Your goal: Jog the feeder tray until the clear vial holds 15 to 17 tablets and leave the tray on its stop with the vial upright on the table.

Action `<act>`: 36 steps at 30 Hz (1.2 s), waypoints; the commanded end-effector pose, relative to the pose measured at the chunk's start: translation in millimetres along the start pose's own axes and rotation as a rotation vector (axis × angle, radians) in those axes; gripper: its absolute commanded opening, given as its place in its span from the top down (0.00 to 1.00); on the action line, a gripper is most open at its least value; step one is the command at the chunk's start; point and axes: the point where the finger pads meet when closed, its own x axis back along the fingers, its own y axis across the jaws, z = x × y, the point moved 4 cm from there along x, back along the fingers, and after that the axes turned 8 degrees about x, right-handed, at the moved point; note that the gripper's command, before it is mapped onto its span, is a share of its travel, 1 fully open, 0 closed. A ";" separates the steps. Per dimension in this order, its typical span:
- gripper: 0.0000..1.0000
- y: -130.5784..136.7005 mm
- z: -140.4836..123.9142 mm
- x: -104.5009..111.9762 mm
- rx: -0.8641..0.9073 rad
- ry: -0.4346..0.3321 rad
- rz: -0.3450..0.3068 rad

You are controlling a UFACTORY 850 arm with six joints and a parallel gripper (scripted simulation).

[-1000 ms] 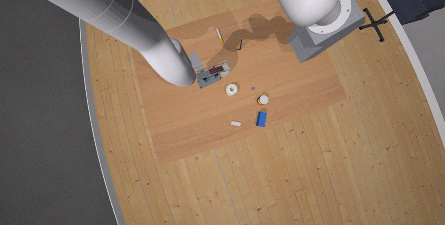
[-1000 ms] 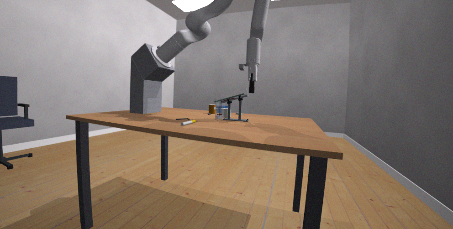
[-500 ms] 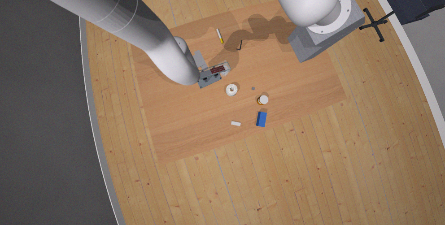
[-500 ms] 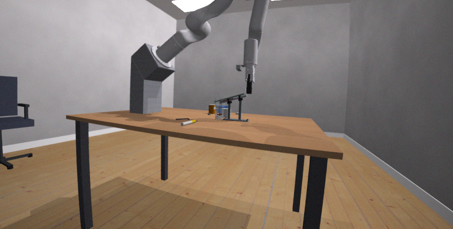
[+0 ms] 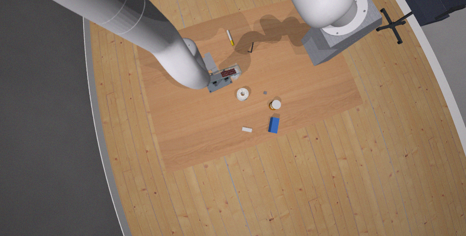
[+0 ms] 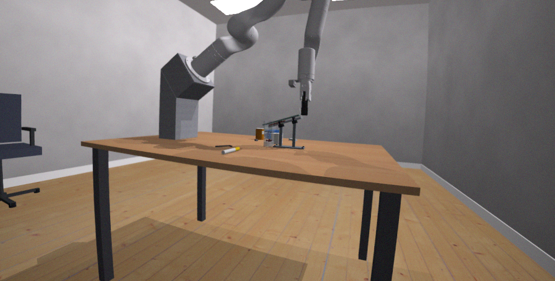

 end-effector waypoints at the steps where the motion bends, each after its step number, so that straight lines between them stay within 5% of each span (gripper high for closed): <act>1: 1.00 0.0 0.3 0.2 0.000 0.001 0.000; 7: 1.00 -0.1 -0.8 0.5 0.000 0.001 0.000; 12: 1.00 -4.2 -30.3 10.0 0.000 0.001 0.000; 36: 1.00 -4.2 -30.3 10.0 0.000 0.001 0.000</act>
